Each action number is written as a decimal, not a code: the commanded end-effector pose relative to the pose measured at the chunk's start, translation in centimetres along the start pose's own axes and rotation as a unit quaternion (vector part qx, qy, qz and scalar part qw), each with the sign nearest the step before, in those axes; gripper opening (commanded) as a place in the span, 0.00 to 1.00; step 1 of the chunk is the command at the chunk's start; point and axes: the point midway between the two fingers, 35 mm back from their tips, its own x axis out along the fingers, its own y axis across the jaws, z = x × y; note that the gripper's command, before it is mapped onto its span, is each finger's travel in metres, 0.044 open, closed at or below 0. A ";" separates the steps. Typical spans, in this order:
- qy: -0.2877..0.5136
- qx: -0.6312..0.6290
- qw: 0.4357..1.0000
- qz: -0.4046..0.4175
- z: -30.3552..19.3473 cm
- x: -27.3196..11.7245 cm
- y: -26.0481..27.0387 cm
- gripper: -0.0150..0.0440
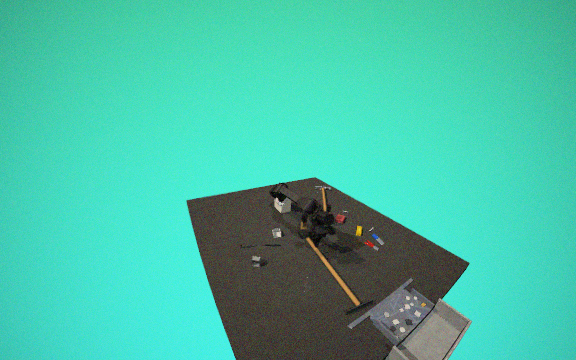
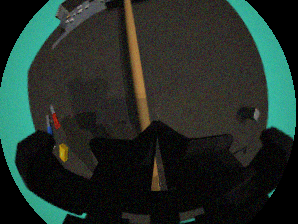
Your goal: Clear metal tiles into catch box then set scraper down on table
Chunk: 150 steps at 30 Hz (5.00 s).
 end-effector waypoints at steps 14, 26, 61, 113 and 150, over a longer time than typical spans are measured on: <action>0.000 0.000 1.000 0.000 0.0 0.0 0.0 0.25; 0.000 0.000 1.000 0.000 0.0 0.0 0.0 0.25; 0.000 0.000 1.000 0.000 0.0 0.0 0.0 0.25; 0.000 0.000 1.000 0.000 0.0 0.0 0.0 0.25; -0.192 -0.068 0.979 0.026 -0.7 -17.0 2.6 1.00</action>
